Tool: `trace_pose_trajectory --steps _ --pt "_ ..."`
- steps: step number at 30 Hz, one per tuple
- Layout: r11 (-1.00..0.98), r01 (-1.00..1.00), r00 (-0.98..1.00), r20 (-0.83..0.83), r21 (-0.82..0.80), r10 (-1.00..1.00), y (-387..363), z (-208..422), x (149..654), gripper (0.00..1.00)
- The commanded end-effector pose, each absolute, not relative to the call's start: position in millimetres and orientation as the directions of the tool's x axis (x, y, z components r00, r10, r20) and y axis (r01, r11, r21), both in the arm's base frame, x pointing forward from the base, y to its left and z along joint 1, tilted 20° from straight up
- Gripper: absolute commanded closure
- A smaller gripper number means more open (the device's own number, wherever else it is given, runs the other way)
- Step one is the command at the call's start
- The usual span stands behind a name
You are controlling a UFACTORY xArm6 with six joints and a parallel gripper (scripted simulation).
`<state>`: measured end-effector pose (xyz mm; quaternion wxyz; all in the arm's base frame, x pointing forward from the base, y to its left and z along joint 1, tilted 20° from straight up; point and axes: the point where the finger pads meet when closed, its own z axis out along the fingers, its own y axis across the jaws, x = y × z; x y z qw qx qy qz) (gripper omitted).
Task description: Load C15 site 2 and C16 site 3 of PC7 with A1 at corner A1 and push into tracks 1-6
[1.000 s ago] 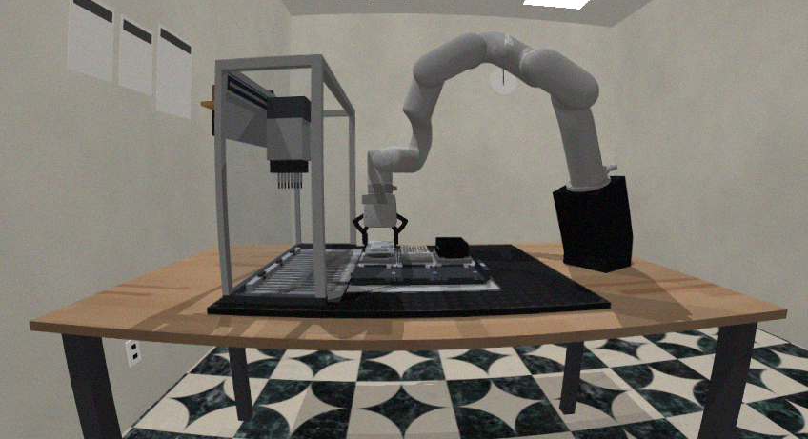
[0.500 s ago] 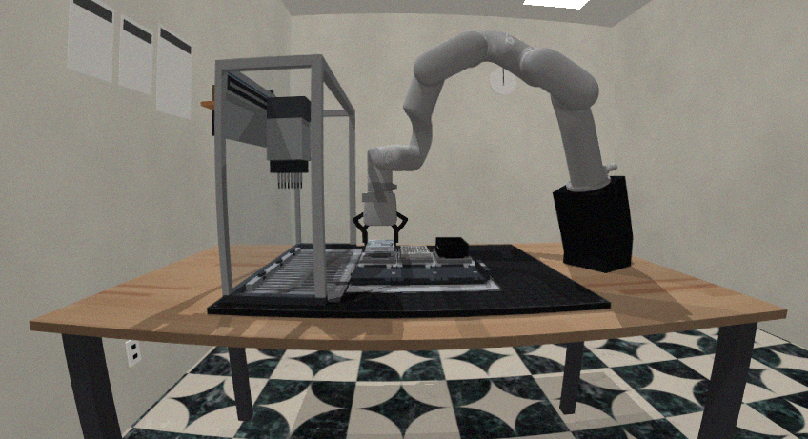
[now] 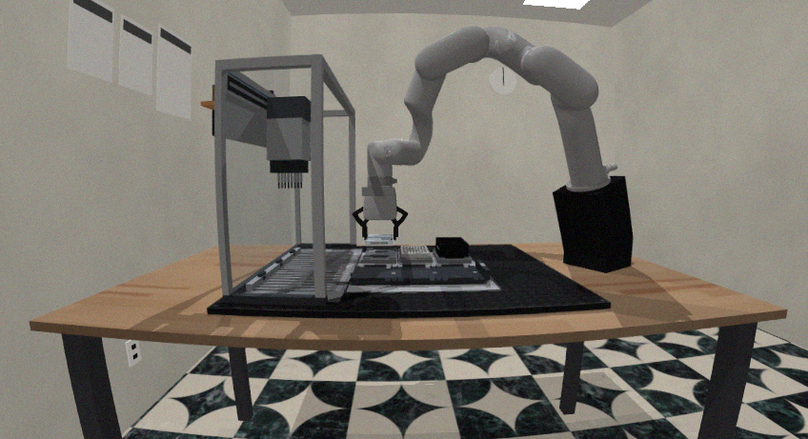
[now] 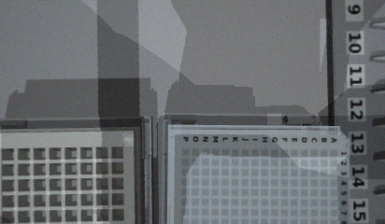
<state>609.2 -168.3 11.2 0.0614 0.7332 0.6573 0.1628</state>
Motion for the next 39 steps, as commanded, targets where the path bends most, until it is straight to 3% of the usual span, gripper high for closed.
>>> trace_pose_trajectory --steps 1,39 --pt "-0.128 0.943 0.083 0.157 0.307 0.984 -170.0 21.9 607.1 1.0" --pt "-0.128 0.943 0.083 0.157 0.307 0.984 -176.8 73.6 589.4 1.0"
